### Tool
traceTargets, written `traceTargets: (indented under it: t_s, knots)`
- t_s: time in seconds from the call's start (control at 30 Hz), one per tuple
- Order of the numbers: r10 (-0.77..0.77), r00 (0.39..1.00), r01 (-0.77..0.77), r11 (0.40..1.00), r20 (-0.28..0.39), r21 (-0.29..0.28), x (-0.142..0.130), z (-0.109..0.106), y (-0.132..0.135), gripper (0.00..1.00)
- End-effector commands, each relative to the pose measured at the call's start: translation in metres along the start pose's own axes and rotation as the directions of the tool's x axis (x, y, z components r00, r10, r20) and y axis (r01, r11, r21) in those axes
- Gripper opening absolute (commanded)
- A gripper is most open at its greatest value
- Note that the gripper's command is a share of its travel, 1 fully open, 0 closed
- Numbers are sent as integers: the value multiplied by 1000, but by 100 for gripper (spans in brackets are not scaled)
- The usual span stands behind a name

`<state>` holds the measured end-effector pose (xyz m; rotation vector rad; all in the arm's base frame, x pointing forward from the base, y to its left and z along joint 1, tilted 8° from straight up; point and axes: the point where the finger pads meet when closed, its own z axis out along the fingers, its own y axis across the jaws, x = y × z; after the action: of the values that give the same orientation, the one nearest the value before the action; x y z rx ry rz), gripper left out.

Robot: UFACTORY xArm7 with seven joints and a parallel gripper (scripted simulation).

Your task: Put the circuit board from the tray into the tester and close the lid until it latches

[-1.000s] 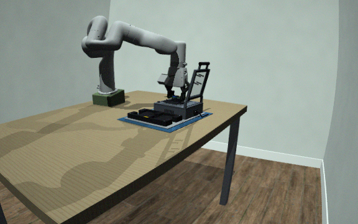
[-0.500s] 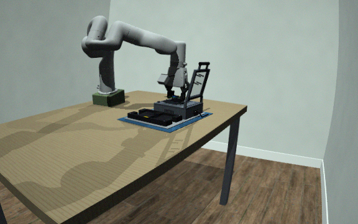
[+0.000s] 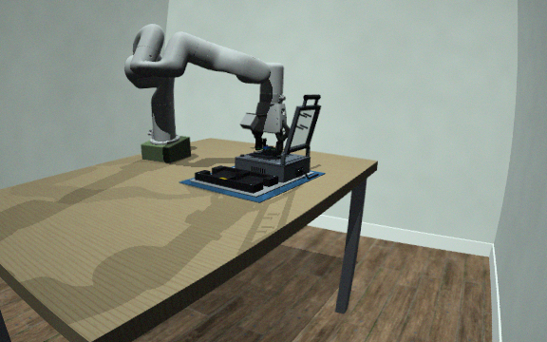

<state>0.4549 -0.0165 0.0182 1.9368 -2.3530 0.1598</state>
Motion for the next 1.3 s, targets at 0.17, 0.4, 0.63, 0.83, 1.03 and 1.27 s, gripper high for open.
traceTargets:
  t_s: [0.17, 0.4, 0.63, 0.83, 1.03, 1.27]
  knots:
    - [-2, 1000, 2, 1000, 0, 2, -1, -1, 0, 79]
    - [-10, 1000, 10, 1000, 0, 2, -1, -1, 0, 79]
    - [-12, 1000, 12, 1000, 0, 2, -1, -1, 0, 79]
    - [-12, 1000, 12, 1000, 0, 2, -1, -1, 0, 79]
    - [-12, 1000, 12, 1000, 0, 2, -1, -1, 0, 79]
    - [-12, 1000, 12, 1000, 0, 2, 0, -1, -1, 79]
